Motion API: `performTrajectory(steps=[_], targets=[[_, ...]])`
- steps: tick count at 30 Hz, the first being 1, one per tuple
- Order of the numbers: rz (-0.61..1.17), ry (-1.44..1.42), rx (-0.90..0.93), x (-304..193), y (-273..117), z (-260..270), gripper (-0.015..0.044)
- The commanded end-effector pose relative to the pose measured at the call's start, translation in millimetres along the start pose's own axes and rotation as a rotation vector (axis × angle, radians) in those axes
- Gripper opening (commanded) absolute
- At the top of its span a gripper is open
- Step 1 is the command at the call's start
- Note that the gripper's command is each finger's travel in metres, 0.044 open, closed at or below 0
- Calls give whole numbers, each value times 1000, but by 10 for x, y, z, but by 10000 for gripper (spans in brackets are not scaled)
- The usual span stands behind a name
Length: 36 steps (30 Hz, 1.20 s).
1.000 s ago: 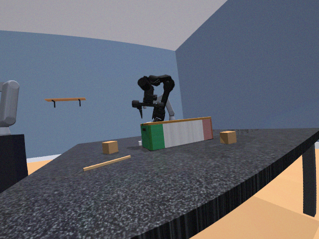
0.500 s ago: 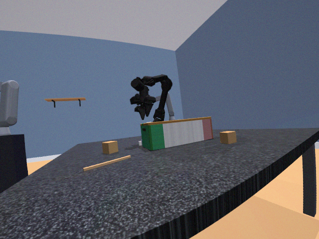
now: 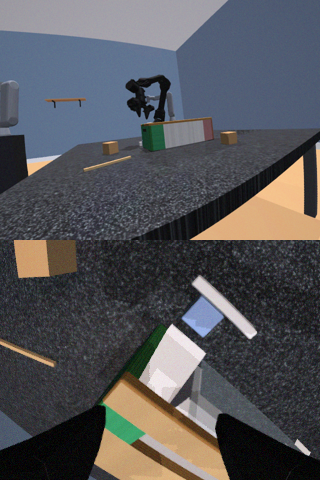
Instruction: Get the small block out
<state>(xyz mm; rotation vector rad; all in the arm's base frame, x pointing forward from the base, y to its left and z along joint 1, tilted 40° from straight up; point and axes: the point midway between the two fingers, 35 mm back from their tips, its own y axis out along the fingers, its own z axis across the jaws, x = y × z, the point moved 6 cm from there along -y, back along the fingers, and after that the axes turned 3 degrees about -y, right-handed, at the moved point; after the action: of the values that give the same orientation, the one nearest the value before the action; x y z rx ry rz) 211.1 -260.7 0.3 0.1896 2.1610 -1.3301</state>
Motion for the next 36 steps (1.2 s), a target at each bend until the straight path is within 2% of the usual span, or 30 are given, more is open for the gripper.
performTrajectory(steps=[1, 12, 21, 36], targets=[[75, 603, -24, 137, 1, -33, 285], [74, 601, -24, 140, 16, -35, 285], [75, 600, -26, 336, 855, -235, 285], [77, 603, -26, 384, 1073, -298, 285]])
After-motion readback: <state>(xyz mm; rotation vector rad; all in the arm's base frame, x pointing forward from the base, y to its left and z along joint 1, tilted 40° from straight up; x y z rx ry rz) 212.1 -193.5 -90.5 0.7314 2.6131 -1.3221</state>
